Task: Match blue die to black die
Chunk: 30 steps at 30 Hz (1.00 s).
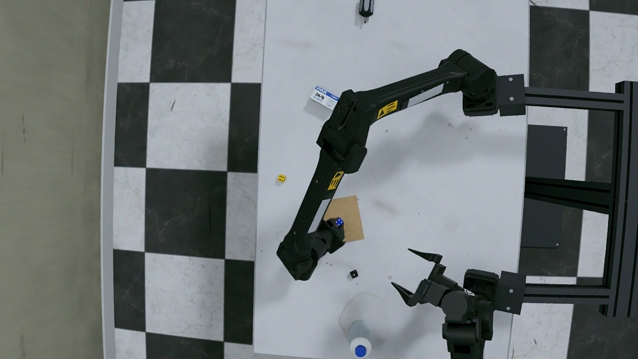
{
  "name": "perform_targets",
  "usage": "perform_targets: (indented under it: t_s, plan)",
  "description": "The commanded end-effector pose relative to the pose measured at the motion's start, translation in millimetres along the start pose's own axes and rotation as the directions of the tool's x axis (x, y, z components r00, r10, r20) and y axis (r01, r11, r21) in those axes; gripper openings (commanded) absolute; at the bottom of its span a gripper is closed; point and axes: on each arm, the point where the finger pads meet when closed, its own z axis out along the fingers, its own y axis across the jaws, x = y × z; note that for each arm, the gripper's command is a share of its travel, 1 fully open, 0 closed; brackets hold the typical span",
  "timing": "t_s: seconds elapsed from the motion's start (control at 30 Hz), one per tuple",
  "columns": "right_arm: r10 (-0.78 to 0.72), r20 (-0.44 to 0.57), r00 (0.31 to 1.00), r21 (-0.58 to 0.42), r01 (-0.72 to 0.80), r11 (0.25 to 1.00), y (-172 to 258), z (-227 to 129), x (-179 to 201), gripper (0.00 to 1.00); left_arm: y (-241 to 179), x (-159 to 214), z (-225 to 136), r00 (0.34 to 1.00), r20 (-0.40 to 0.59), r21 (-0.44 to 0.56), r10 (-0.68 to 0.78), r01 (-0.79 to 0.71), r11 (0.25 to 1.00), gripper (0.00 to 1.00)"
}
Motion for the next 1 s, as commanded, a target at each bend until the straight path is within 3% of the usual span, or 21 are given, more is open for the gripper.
perform_targets:
  t_s: [0.0,0.2,0.43,0.53,0.73,0.77,0.83,0.97]
  plan:
    - [0.026,0.009,1.000,-0.015,-0.026,1.000,-8.4,2.9,-20.9,0.13,6.1,-24.1,-4.4,0.999,0.024,0.001,-0.044,0.044,0.999,1.00]
    - [0.020,0.036,0.999,-0.015,-0.020,1.000,-4.0,-13.3,-18.4,0.13,6.1,-24.1,-4.4,0.999,0.024,0.001,-0.044,0.044,0.999,1.00]
    - [0.014,0.023,1.000,-0.010,-0.014,1.000,-3.3,-8.4,-13.5,0.13,6.1,-24.1,-4.4,0.999,0.024,0.001,-0.044,0.044,0.999,1.00]
    - [0.008,0.011,1.000,-0.003,-0.008,1.000,0.6,-2.8,-18.3,0.43,6.1,-24.1,-4.4,0.999,0.024,0.001,-0.044,0.044,0.999,1.00]
    - [0.014,0.041,0.999,-0.004,-0.014,1.000,4.6,-36.3,-16.9,0.44,6.1,-24.1,-4.4,0.999,0.024,0.001,-0.044,0.044,0.999,1.00]
    - [0.019,0.051,0.999,-0.008,-0.018,1.000,1.5,-43.9,-16.1,0.55,6.1,-24.1,-4.4,0.999,0.024,0.001,-0.044,0.044,0.999,1.00]
    - [0.019,0.051,0.999,-0.008,-0.018,1.000,1.5,-43.9,-16.1,0.55,6.1,-24.1,-4.4,0.999,0.024,0.001,-0.044,0.044,0.999,1.00]
    - [0.011,0.036,0.999,-0.004,-0.011,1.000,6.4,-52.4,-15.4,1.00,6.1,-24.1,-4.4,0.999,0.024,0.001,-0.044,0.044,0.999,1.00]
